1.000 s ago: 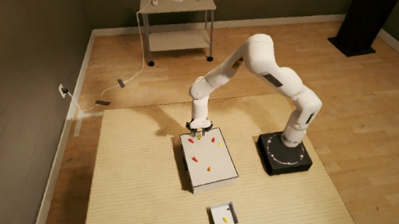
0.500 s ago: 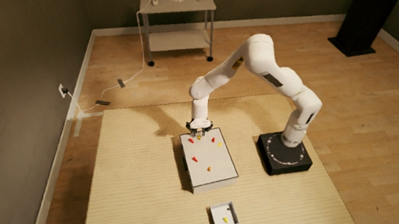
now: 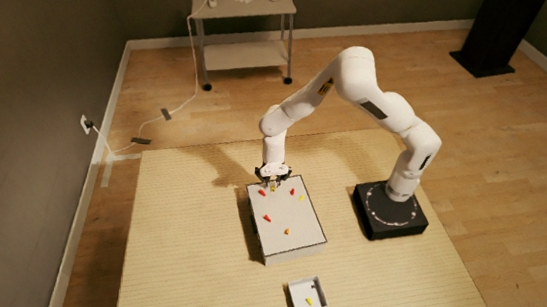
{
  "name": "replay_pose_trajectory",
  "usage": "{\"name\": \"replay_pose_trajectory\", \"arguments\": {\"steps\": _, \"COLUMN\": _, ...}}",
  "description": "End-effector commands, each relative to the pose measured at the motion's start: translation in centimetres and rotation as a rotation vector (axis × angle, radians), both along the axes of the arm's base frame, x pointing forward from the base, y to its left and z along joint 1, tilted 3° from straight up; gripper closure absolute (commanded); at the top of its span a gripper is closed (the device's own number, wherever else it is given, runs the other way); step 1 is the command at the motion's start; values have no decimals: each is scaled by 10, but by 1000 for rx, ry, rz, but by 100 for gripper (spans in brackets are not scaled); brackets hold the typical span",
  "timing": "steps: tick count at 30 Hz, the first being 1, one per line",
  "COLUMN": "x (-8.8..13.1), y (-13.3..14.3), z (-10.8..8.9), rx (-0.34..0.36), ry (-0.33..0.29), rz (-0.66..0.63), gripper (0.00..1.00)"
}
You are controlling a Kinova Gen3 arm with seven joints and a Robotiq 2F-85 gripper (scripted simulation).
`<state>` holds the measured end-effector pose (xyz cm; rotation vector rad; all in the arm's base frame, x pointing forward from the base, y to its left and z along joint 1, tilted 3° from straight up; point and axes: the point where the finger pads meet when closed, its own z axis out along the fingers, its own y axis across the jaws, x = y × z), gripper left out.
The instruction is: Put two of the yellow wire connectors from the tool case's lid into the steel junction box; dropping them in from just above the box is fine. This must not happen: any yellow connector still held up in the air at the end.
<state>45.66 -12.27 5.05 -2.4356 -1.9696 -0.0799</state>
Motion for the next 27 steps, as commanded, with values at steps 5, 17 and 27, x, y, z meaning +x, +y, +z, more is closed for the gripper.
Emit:
{"name": "replay_pose_trajectory", "arguments": {"steps": 5, "x": 1, "y": 0, "z": -12, "rx": 0, "ry": -1, "rz": 0, "gripper": 64}}
{"name": "replay_pose_trajectory", "arguments": {"steps": 17, "x": 1, "y": 0, "z": -16, "rx": 0, "ry": -1, "rz": 0, "gripper": 64}}
{"name": "replay_pose_trajectory", "arguments": {"steps": 27, "x": 1, "y": 0, "z": -16, "rx": 0, "ry": -1, "rz": 0, "gripper": 82}}
